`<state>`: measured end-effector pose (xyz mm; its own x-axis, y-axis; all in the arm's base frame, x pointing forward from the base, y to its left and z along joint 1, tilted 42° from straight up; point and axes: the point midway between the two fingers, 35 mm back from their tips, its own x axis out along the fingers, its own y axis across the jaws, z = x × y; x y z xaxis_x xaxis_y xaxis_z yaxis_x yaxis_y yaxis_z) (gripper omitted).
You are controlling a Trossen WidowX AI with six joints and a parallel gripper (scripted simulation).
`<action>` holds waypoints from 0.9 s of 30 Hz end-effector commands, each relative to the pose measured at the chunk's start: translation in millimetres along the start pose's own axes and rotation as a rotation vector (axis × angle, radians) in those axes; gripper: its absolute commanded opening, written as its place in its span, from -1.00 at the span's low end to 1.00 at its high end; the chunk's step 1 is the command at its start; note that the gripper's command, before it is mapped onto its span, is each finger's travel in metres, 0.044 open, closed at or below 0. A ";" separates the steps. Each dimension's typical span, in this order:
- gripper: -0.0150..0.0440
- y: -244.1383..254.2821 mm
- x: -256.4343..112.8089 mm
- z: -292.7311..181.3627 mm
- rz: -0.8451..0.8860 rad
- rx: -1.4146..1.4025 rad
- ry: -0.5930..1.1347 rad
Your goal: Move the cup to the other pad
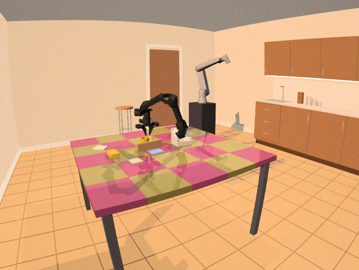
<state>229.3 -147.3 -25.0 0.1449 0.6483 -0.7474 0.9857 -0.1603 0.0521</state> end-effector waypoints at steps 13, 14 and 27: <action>1.00 0.5 -7.2 0.2 0.001 0.000 -0.001; 1.00 0.7 -10.1 0.3 0.001 0.000 -0.002; 1.00 1.8 -57.7 -0.8 0.001 -0.002 -0.008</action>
<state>225.0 -175.3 8.9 0.1449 0.6479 -0.7479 0.9856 -0.1611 0.0514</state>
